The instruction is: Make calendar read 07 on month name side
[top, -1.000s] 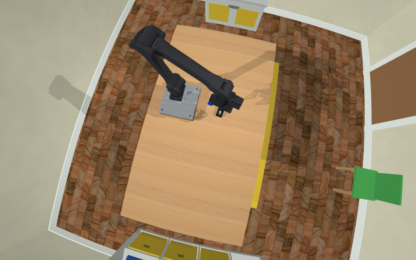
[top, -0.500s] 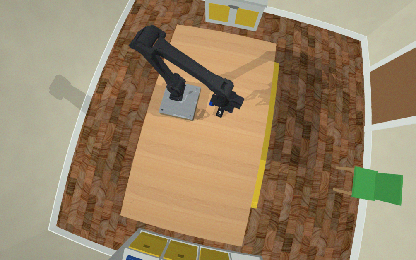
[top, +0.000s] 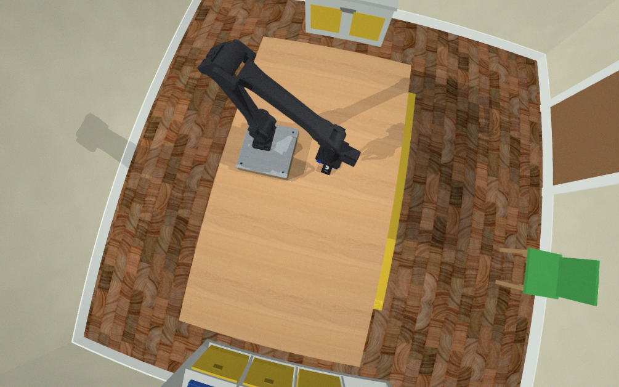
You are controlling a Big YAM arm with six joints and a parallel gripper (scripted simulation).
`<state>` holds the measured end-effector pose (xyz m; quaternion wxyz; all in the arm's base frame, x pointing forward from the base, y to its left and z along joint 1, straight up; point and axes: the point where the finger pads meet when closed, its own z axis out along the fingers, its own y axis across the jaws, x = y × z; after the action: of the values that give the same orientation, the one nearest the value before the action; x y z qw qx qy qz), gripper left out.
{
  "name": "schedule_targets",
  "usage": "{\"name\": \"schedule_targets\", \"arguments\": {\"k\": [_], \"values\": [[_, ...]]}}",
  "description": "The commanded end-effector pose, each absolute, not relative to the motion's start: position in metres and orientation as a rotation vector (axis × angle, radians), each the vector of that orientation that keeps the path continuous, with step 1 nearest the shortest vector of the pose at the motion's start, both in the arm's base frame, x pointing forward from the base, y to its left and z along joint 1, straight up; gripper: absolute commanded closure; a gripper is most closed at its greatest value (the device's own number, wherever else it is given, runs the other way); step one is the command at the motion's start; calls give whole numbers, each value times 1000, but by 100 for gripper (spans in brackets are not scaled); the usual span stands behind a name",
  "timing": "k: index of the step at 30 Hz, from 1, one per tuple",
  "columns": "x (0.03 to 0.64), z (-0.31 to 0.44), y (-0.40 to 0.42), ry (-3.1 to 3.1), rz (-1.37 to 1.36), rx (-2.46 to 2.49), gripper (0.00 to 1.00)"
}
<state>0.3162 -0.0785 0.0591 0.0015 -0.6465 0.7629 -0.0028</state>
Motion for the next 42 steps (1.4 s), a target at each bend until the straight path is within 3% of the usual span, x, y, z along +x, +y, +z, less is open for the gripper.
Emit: {"name": "schedule_targets", "arguments": {"k": [1,42], "values": [[340,78,-85,2364,-76,-2009,53],[326,55,-82,2380,-32,-2022,53]]}}
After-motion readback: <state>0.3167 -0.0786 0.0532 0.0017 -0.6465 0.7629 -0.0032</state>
